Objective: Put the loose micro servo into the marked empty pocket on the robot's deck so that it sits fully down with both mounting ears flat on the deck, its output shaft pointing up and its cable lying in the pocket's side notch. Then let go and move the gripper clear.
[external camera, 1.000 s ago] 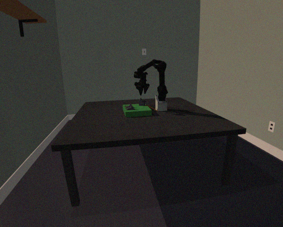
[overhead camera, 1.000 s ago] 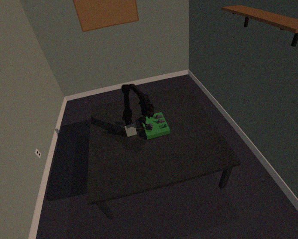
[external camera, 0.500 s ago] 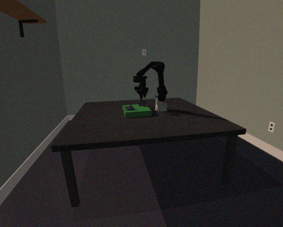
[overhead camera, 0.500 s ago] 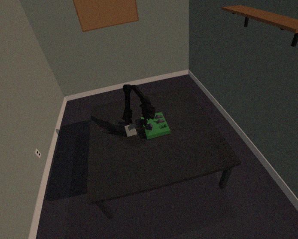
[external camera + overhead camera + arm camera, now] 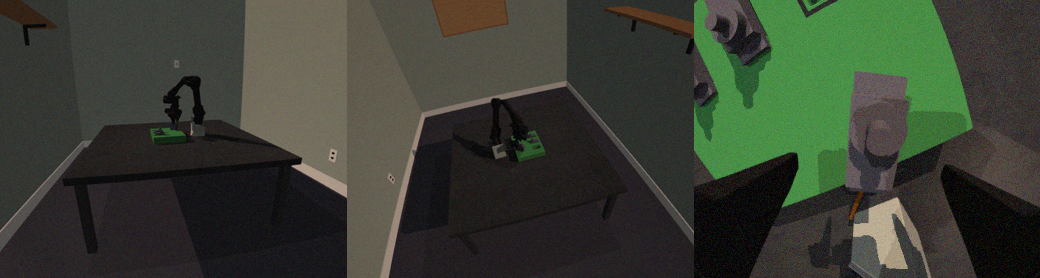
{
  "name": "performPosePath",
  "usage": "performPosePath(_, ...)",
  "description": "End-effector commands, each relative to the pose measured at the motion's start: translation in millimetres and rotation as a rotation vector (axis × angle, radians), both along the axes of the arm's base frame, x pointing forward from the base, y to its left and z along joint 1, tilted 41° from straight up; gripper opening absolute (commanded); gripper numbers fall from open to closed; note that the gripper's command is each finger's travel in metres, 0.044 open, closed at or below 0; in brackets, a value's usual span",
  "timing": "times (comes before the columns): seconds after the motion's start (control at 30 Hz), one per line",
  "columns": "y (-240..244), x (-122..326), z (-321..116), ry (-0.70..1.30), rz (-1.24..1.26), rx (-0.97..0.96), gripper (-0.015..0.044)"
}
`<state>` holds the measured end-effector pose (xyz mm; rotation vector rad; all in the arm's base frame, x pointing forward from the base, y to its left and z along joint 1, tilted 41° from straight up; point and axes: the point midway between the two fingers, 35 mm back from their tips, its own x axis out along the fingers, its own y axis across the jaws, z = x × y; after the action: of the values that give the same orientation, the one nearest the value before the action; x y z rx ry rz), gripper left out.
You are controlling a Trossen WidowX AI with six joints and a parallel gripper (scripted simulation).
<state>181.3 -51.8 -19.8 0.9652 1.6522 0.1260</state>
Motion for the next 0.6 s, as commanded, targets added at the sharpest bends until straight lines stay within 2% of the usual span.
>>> performPosePath(0.0, 6.9, -2.4, -5.5, 0.01, -0.006, 0.009, 0.044)
performPosePath(0.07, 7.6, -2.5, -6.3, 0.01, -0.006, 0.009, 0.044)
performPosePath(0.47, 7.6, -2.5, -6.3, 0.01, -0.006, 0.009, 0.0125)
performPosePath(0.57, 7.6, -2.5, -6.3, 0.01, -0.006, 0.009, 0.0105)
